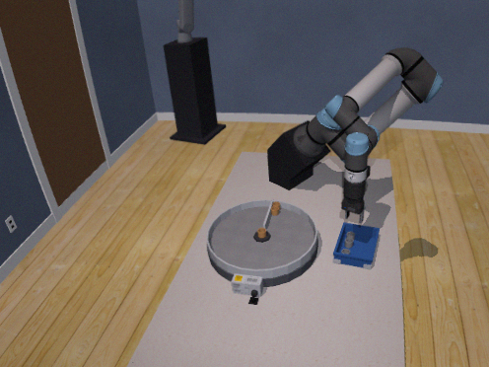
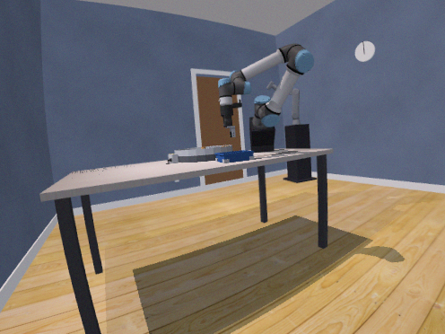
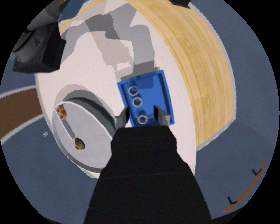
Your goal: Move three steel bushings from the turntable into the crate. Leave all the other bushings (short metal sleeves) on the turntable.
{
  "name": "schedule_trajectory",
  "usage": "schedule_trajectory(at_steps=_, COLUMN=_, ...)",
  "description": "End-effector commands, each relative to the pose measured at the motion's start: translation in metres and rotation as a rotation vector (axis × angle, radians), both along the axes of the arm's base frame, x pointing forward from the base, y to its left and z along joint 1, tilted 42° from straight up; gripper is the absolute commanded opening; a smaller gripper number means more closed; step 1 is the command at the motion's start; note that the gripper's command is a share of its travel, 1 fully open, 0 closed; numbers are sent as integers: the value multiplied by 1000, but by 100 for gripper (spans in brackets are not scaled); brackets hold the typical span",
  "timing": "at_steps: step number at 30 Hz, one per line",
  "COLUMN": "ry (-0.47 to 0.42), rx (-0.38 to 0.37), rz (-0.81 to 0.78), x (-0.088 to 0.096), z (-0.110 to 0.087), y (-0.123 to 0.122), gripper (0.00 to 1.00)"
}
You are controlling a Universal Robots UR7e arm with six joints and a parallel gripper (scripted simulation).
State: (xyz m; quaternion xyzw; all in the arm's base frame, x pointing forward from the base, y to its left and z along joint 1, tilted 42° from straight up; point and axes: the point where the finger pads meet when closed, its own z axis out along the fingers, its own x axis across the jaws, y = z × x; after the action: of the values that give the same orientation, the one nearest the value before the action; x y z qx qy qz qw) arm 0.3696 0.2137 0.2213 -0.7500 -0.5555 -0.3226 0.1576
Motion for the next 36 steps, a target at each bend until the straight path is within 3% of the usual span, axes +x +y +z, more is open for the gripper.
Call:
schedule_trajectory(at_steps=1, ry=-1, rx=0, rz=0, x=0, z=0, y=0, gripper=100)
schedule_trajectory(at_steps=26, ry=-1, rx=0, rz=0, x=0, z=0, y=0, gripper=100)
schedule_trajectory(at_steps=31, ry=-117, rx=-60, rz=146, x=2, z=14, y=-10, gripper=100)
schedule_trajectory(at_steps=36, ry=-117, rx=-60, rz=146, x=2, z=14, y=-10, gripper=100)
